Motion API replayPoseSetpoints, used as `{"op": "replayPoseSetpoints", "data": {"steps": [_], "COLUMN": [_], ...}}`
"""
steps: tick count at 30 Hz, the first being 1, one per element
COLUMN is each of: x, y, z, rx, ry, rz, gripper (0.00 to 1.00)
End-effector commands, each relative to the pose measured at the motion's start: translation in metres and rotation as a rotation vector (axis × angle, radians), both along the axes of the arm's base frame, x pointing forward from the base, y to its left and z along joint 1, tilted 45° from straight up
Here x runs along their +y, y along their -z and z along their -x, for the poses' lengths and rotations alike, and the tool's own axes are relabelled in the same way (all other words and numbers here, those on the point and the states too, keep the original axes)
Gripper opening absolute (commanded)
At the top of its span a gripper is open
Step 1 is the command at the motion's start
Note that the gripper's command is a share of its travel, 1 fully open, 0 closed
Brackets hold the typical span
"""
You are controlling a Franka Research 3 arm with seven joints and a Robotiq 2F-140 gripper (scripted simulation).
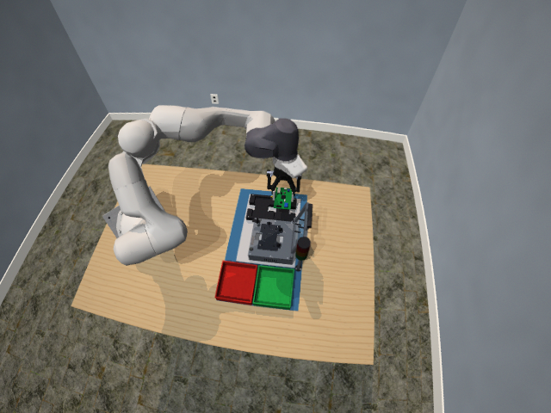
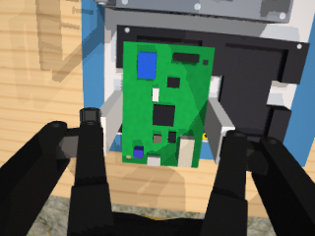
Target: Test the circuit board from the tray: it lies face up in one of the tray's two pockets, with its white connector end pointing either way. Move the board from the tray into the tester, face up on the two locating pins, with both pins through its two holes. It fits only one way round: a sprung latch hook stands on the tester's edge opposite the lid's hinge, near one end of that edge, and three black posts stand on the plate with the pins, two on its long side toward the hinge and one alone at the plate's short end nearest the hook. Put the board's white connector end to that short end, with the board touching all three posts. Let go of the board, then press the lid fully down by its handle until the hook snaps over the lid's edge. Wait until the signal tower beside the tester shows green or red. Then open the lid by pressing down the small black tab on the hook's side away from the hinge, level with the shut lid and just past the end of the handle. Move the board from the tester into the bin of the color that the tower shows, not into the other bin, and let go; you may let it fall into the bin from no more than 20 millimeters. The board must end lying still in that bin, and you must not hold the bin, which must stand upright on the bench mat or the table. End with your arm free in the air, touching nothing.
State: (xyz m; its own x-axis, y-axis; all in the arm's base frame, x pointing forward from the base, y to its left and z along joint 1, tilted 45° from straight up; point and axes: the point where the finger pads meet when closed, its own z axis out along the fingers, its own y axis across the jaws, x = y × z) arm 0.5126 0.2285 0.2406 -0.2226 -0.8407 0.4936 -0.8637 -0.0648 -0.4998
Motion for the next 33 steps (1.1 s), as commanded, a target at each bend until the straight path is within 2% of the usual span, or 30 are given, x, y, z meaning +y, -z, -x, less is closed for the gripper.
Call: {"op": "replayPoseSetpoints", "data": {"steps": [1,33], "x": [0.0015,-0.0052], "y": [-0.0042,-0.0077], "z": [0.0024,0.0064], "rx": [-0.007,-0.011], "ry": [0.008,0.013], "rz": [-0.001,-0.005], "gripper": [0.46,0.46]}}
